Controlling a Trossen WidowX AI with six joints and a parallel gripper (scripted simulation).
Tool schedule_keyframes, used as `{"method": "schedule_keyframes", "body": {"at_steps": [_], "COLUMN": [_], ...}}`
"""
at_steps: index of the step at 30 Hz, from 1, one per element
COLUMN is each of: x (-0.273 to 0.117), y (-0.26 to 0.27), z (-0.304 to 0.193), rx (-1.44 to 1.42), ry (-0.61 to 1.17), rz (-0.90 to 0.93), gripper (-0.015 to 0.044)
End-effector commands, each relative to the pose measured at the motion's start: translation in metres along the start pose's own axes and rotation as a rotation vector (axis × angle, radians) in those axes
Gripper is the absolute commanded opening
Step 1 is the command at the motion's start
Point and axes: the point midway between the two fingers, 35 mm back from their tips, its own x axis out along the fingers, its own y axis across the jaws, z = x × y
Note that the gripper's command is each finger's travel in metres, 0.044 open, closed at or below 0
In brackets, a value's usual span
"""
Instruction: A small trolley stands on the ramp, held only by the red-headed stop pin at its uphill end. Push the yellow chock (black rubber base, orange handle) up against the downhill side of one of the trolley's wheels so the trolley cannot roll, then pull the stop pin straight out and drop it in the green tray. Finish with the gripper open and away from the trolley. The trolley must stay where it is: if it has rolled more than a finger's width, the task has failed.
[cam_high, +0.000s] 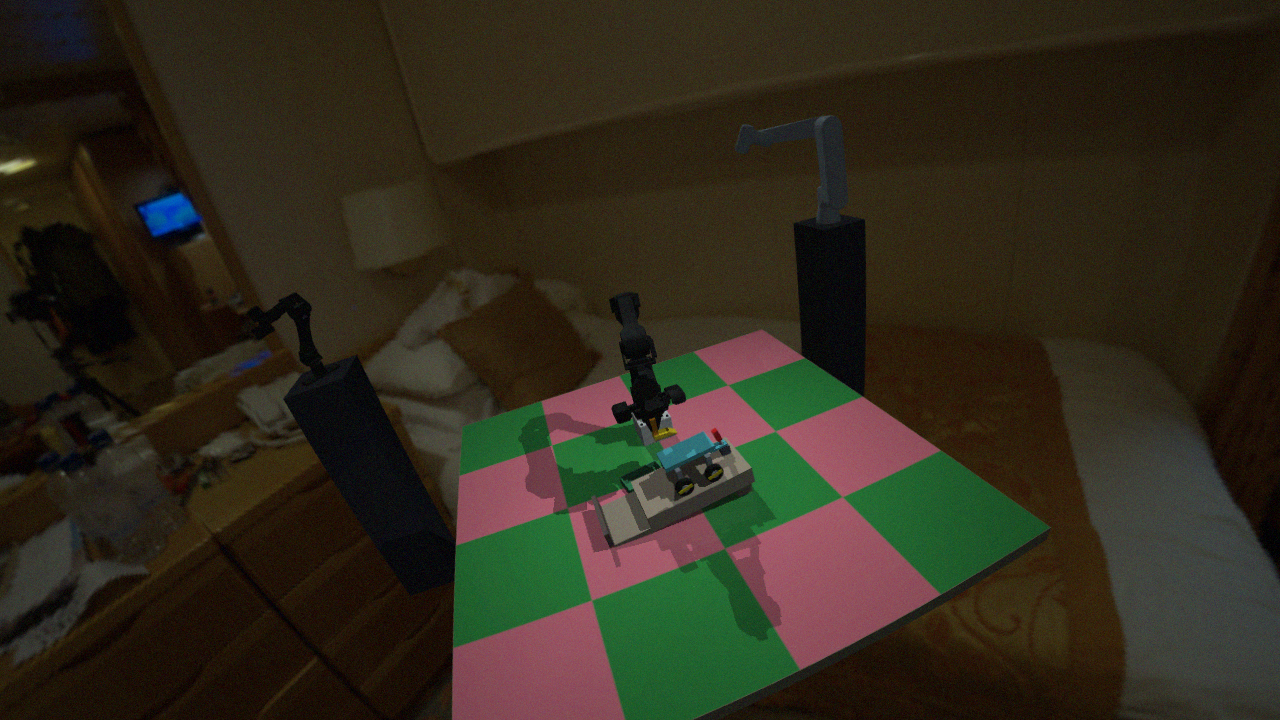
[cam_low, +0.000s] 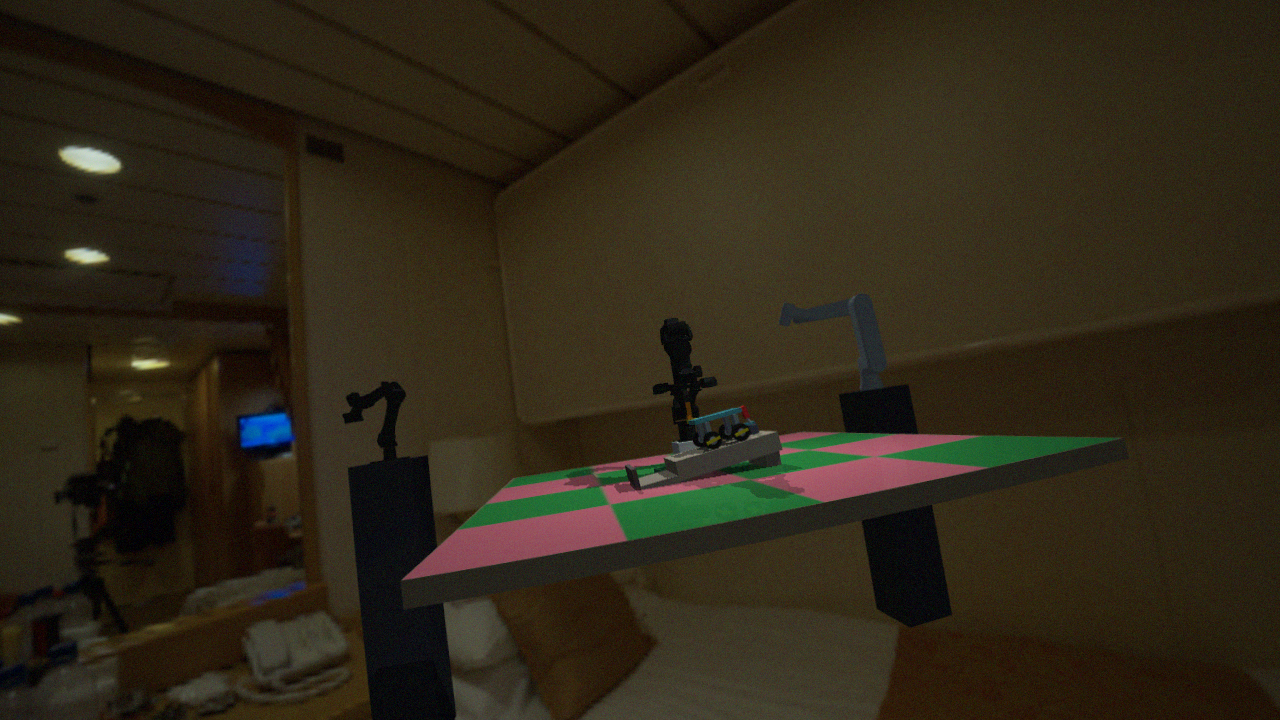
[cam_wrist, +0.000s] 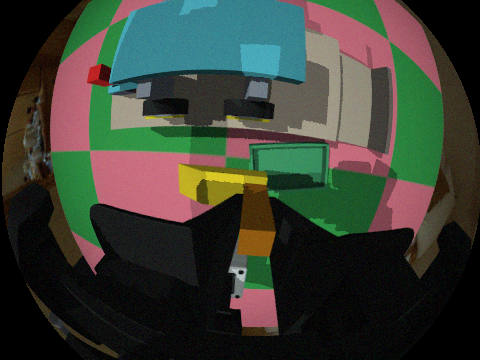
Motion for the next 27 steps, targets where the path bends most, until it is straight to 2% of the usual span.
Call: {"method": "schedule_keyframes", "body": {"at_steps": [1, 27], "x": [0.001, 0.008], "y": [-0.016, -0.098], "z": [0.005, 0.027], "rx": [-0.004, -0.004], "ry": [-0.003, -0.003], "rz": [0.002, 0.03], "gripper": [0.0, 0.0]}}
